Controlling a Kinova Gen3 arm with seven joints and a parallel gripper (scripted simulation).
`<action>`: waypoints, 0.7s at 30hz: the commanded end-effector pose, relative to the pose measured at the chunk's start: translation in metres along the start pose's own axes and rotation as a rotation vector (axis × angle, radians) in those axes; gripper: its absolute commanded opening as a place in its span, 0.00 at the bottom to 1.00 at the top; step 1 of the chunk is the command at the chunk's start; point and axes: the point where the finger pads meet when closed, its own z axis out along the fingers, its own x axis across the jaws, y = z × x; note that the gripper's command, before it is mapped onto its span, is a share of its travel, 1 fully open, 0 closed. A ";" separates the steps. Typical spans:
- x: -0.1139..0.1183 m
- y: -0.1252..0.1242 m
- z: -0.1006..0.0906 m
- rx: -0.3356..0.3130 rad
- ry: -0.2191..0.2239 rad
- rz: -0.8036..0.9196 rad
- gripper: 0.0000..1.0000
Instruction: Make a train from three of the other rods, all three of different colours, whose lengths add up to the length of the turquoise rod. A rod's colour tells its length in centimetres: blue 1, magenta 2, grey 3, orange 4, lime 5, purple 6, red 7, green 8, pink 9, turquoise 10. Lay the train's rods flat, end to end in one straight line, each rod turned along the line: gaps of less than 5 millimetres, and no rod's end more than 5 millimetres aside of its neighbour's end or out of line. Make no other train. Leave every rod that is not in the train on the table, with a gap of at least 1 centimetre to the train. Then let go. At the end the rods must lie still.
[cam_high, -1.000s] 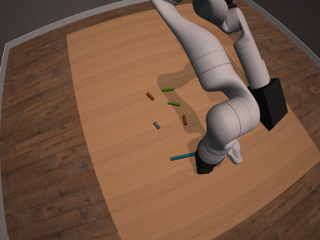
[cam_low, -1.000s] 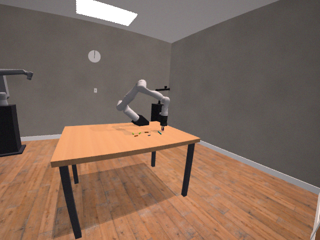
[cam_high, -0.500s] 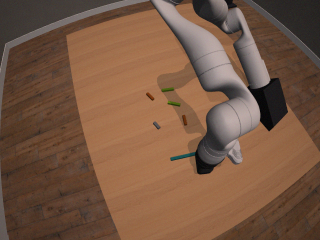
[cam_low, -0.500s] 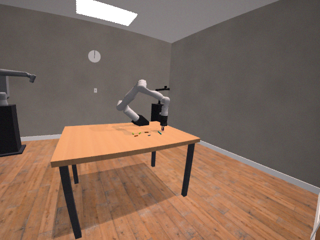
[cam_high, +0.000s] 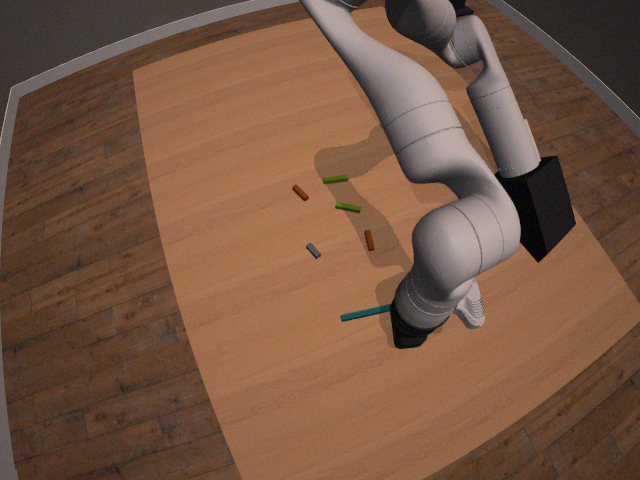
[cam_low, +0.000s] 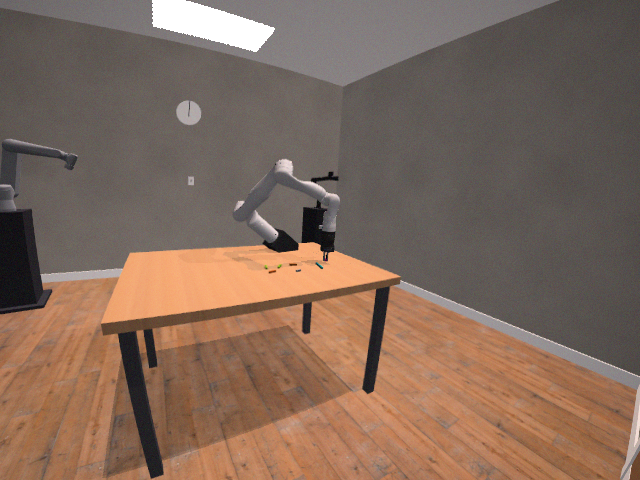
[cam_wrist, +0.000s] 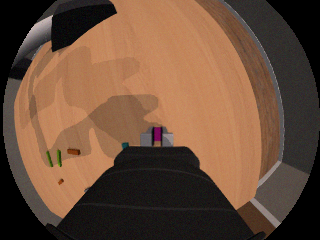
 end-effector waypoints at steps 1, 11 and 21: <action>0.001 0.000 -0.001 -0.001 0.002 0.000 0.24; 0.001 0.000 0.005 -0.001 0.002 0.000 0.24; 0.001 0.000 0.011 -0.001 0.002 0.000 0.24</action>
